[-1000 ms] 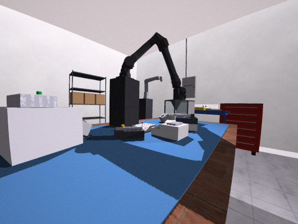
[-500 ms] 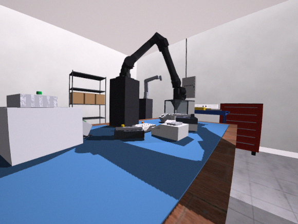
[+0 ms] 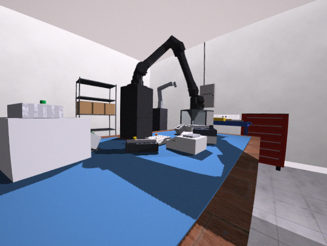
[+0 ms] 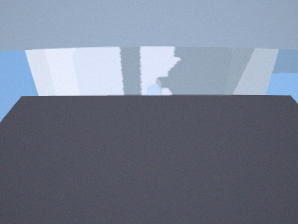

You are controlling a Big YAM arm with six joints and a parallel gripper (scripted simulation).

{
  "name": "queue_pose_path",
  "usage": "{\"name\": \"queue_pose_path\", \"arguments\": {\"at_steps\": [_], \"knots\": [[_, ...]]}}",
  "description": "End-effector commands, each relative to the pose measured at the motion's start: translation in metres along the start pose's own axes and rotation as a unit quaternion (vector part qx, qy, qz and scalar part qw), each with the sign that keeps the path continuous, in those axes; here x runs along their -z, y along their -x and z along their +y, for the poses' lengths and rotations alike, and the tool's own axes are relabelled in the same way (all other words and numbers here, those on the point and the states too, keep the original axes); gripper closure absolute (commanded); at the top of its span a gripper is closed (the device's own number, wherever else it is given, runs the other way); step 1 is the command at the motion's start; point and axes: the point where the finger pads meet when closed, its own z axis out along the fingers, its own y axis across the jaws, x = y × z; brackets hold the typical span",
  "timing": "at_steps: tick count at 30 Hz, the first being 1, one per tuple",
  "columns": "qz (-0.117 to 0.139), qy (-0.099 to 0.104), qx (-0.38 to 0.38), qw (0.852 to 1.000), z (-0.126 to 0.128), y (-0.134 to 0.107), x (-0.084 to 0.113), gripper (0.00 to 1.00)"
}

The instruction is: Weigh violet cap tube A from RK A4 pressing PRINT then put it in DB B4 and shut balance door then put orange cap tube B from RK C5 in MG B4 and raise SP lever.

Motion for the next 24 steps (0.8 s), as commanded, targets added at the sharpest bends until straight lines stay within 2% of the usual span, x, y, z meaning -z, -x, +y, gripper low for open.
{"name": "queue_pose_path", "arguments": {"at_steps": [1, 6, 7, 24], "knots": [[-0.008, 0.000, 0.005, 1.000, 0.0006, 0.0114, -0.0053, 0.91], [-0.008, 0.000, 0.005, 1.000, 0.0006, 0.0114, -0.0053, 0.91], [-0.005, 0.000, 0.005, 1.000, 0.0006, 0.0094, -0.0051, 0.64], [-0.005, 0.000, 0.005, 1.000, 0.0006, 0.0091, -0.0051, 0.64]]}}
